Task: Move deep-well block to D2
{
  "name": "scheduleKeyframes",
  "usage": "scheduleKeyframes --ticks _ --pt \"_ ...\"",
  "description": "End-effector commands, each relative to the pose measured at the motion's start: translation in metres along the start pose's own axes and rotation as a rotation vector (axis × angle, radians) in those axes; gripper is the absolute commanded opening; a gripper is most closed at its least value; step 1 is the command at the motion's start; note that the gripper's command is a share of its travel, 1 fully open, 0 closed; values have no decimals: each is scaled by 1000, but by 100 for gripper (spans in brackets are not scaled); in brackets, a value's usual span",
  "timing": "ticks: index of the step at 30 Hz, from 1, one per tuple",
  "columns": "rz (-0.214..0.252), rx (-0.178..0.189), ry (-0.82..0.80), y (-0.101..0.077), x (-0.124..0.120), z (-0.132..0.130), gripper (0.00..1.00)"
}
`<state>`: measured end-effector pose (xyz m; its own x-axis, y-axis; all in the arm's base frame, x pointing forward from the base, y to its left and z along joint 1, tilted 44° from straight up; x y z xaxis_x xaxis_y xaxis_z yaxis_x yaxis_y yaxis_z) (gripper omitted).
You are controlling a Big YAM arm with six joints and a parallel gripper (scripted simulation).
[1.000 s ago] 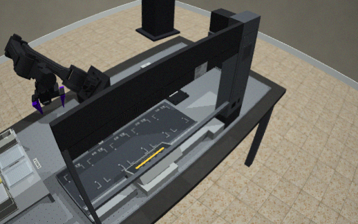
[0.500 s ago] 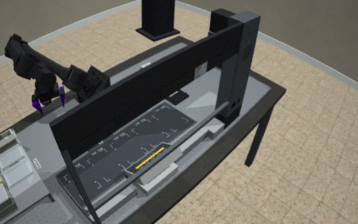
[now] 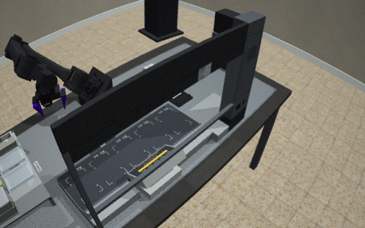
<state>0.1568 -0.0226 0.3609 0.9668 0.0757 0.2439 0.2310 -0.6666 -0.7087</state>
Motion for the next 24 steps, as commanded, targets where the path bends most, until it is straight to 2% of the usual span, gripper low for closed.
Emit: scheduleKeyframes --ticks 1,16,17,21,24 --pt "62 -7 -180 2 -3 41 100" --pt "62 -7 -180 2 -3 41 100" --pt "-34 20 -13 -9 11 -1 100" --pt "-30 31 -42 -9 18 7 100" --pt "-5 30 -57 0 20 27 100"
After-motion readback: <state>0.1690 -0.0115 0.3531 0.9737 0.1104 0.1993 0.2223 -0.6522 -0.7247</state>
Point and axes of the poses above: the point where the finger pads meet when closed, its own y axis out along the fingers, its own z axis across the jaws, x = y × z, the point moved 9 cm from there along -y, back along the fingers, and after that the axes turned 8 degrees about -y, right-handed, at the moved point
